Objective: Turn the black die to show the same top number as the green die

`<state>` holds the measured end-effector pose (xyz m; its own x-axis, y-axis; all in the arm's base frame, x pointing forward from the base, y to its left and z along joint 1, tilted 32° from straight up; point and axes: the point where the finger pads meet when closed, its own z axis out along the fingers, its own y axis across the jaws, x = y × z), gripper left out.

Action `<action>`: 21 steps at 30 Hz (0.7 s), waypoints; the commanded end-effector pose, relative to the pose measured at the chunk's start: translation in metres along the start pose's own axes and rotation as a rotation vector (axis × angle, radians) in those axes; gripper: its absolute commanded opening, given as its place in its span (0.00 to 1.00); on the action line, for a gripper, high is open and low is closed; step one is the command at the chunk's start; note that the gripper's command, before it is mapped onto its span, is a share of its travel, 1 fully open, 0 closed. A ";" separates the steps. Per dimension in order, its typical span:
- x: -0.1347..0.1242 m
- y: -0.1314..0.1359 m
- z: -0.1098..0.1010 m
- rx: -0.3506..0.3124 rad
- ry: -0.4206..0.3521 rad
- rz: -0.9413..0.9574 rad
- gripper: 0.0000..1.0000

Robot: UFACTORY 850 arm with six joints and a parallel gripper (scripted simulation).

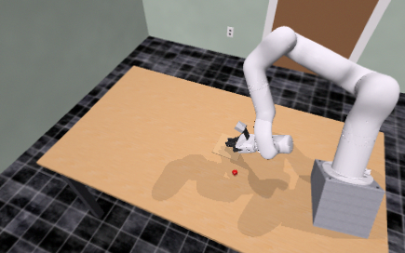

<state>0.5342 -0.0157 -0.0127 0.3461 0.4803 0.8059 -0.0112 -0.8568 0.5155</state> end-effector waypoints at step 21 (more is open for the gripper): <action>-0.002 0.000 0.001 0.000 0.001 0.000 0.15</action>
<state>0.5344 -0.0163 -0.0138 0.3461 0.4803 0.8059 -0.0113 -0.8568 0.5155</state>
